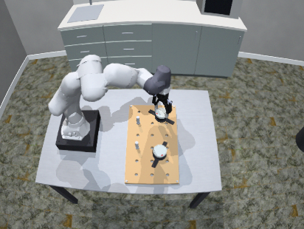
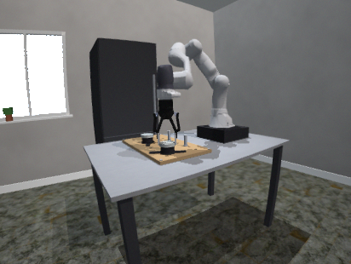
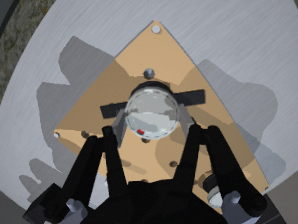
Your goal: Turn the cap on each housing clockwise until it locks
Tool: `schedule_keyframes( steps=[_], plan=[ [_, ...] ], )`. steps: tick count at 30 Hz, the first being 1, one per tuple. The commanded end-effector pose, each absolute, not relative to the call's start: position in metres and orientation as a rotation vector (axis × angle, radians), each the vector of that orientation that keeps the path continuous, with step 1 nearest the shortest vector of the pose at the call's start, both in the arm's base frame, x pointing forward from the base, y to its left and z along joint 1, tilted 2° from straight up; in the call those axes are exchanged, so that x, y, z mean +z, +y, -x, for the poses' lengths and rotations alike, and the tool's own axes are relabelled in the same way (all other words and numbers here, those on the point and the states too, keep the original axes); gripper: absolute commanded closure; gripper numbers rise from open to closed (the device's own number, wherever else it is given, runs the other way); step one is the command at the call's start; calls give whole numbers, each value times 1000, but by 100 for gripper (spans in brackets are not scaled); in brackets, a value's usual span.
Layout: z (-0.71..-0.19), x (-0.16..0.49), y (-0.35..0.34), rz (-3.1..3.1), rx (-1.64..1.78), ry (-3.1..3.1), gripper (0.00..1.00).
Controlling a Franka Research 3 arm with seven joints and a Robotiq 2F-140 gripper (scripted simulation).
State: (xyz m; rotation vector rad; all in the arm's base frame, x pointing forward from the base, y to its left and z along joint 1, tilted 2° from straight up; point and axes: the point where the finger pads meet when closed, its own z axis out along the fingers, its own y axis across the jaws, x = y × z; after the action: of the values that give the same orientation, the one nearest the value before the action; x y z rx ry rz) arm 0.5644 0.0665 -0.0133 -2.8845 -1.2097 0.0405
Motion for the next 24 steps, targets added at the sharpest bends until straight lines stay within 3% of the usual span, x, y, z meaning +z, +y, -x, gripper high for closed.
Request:
schedule_keyframes(
  steps=[1,24],
  plan=[
    [-564,-14,65,2881,46,-1224,90],
    [-563,-14,58,2881,46,-1224,90]
  ],
)
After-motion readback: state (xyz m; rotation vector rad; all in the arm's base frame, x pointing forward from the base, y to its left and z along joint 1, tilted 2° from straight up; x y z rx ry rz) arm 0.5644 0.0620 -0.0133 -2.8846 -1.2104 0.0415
